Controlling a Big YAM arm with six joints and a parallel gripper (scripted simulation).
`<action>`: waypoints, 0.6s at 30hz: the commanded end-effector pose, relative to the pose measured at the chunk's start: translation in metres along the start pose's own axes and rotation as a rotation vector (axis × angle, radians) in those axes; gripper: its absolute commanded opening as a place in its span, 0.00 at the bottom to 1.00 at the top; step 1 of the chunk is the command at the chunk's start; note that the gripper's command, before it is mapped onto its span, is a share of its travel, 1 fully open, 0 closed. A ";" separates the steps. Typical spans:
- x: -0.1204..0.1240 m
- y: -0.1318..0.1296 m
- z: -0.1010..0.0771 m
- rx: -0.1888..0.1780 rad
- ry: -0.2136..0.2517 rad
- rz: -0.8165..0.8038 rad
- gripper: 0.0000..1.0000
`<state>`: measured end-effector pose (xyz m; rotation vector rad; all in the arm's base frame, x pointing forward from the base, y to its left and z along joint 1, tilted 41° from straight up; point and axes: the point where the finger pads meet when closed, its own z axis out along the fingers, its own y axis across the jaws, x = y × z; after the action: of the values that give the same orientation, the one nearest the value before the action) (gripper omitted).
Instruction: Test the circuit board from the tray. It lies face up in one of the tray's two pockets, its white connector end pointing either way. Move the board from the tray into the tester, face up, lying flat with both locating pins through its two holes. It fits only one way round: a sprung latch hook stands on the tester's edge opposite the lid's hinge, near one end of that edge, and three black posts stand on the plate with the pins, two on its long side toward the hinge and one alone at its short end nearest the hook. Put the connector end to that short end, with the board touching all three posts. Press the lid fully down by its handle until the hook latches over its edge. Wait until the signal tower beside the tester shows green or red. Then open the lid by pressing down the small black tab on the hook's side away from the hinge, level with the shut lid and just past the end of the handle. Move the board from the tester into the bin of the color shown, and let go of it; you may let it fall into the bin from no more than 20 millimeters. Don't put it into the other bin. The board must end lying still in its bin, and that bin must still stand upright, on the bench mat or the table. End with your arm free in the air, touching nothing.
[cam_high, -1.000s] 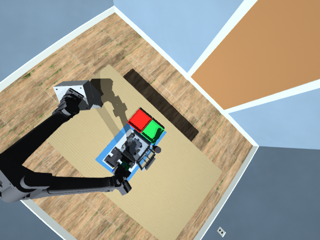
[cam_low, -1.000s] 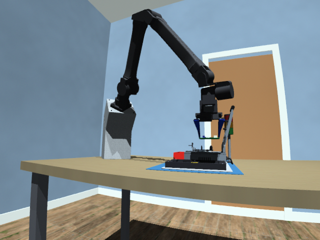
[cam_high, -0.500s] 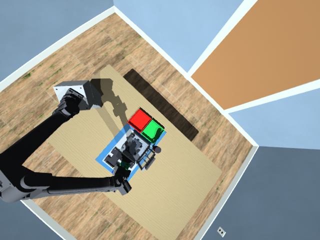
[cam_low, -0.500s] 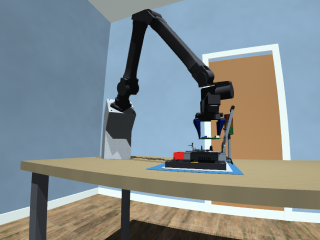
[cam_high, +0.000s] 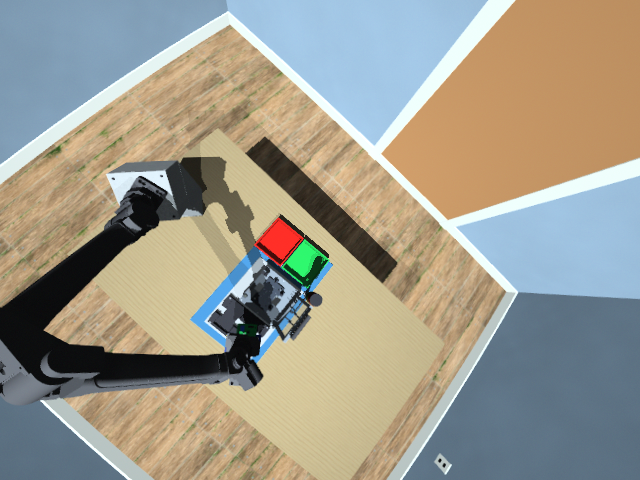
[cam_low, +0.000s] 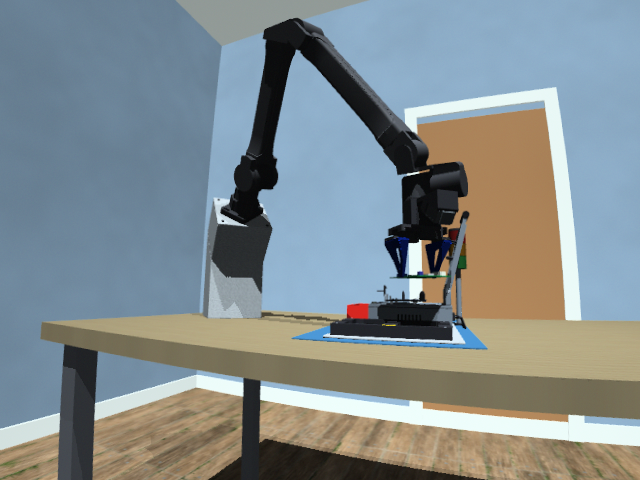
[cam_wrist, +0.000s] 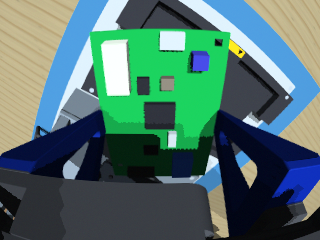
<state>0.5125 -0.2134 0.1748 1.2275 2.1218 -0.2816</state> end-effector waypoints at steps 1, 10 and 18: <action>-0.005 0.010 -0.013 -0.021 -0.018 -0.190 0.72; -0.005 0.010 -0.013 -0.020 -0.021 -0.465 0.72; -0.005 0.010 -0.013 -0.018 -0.023 -0.763 0.72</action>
<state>0.5124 -0.2136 0.1748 0.5789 2.4386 -0.5312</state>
